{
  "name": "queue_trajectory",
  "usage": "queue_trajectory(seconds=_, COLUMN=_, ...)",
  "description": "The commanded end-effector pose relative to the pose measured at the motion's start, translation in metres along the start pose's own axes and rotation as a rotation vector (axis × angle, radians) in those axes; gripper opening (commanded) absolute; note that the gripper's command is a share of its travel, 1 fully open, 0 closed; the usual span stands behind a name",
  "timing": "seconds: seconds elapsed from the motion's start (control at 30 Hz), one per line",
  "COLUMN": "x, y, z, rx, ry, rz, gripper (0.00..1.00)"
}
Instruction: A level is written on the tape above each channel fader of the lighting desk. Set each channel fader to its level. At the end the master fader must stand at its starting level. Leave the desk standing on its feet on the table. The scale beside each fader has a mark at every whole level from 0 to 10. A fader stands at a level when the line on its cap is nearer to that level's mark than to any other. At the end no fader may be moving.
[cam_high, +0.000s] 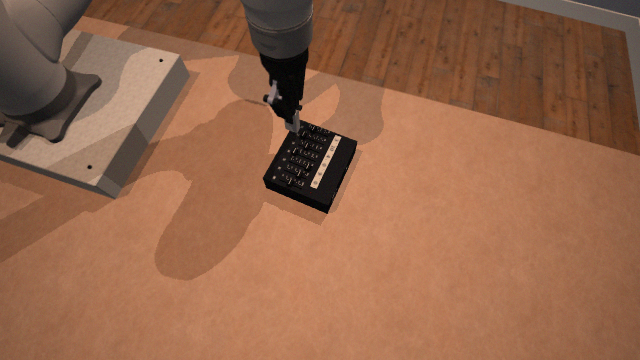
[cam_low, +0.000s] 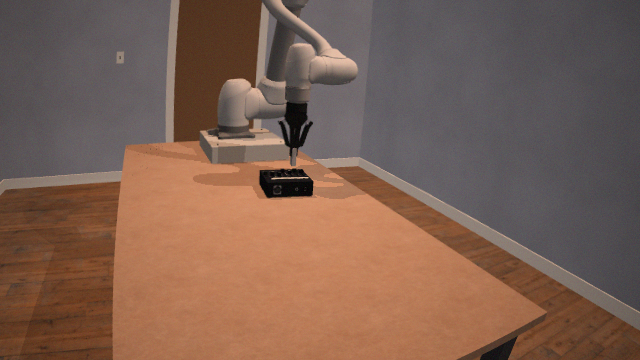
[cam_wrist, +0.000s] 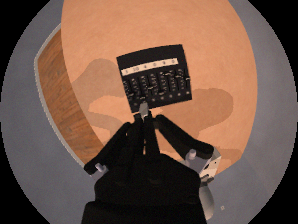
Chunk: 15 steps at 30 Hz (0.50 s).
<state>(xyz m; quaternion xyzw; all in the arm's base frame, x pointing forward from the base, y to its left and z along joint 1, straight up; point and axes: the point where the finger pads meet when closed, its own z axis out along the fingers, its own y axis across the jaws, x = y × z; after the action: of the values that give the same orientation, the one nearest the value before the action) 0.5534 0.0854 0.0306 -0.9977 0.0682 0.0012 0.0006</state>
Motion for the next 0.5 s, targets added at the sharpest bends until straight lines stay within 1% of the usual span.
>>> queue_trajectory(seconds=0.0, x=0.0000, y=0.0000, z=-0.0001, rx=0.000, ry=0.000, rz=0.000, gripper=0.00)
queue_trajectory(seconds=0.47, x=0.0000, y=0.0000, z=0.0038, rx=0.000, ry=0.000, rz=0.000, gripper=0.00)
